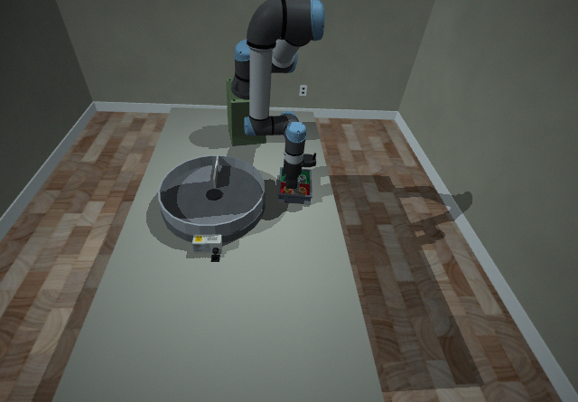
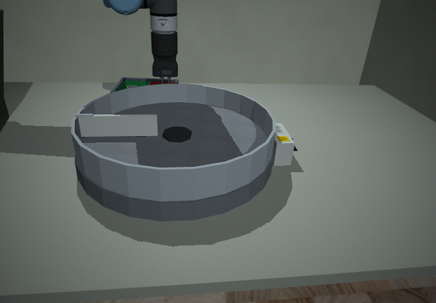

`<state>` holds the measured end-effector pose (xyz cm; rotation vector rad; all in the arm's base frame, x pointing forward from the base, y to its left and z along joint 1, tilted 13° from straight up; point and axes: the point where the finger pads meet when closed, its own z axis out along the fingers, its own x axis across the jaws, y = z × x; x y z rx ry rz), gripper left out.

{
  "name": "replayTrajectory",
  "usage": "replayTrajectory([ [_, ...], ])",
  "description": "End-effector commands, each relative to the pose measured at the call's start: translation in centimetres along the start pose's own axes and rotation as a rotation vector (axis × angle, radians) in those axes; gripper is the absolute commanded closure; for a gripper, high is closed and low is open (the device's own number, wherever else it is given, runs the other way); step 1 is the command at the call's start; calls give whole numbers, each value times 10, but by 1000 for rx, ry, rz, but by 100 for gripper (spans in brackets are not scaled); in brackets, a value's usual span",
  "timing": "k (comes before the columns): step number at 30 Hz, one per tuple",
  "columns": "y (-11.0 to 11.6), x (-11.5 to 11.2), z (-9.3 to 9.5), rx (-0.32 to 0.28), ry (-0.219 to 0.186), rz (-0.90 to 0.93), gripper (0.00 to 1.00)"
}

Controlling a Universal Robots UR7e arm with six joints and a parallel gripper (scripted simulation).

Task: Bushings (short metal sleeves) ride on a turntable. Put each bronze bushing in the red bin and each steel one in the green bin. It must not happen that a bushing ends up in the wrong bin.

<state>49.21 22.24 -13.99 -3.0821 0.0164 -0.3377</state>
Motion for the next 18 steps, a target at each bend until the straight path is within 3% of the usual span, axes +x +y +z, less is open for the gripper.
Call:
replayTrajectory([
  [1,0,1,4,0,1,0,100],
  [18,0,1,10,0,1,0,100],
])
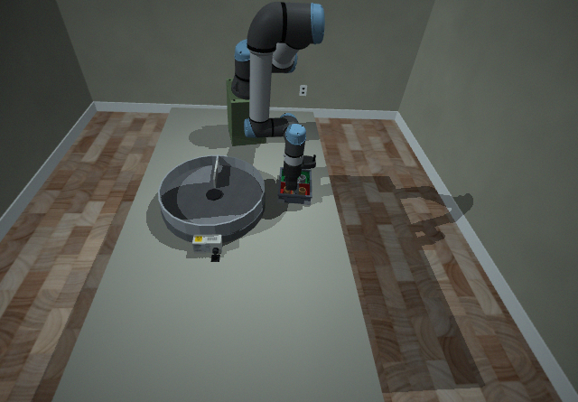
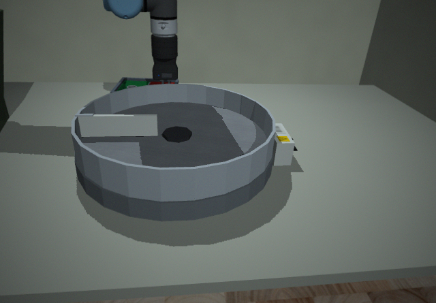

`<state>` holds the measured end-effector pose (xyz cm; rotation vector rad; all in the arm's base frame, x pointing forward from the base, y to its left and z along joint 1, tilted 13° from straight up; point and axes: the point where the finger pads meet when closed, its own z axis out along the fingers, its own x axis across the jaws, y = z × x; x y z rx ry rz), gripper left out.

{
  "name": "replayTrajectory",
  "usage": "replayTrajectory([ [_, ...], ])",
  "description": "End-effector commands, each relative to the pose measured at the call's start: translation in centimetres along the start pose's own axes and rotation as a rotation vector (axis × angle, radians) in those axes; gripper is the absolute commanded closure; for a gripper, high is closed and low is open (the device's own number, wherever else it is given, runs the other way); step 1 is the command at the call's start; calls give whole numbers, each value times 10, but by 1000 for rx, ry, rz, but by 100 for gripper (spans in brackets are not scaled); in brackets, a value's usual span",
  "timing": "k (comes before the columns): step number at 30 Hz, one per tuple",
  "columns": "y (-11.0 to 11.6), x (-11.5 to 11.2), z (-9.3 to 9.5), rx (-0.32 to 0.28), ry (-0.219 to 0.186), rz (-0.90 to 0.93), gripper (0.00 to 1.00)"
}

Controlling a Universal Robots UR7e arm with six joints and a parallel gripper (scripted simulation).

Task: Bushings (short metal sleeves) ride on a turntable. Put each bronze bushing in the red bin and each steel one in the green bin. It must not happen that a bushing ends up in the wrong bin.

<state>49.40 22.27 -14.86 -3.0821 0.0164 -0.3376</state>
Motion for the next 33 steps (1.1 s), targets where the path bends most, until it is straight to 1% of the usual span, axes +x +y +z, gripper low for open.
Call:
replayTrajectory([
  [1,0,1,1,0,1,0,100],
  [6,0,1,7,0,2,0,100],
  [22,0,1,7,0,2,0,100],
  [23,0,1,7,0,1,0,58],
  [33,0,1,7,0,1,0,58],
])
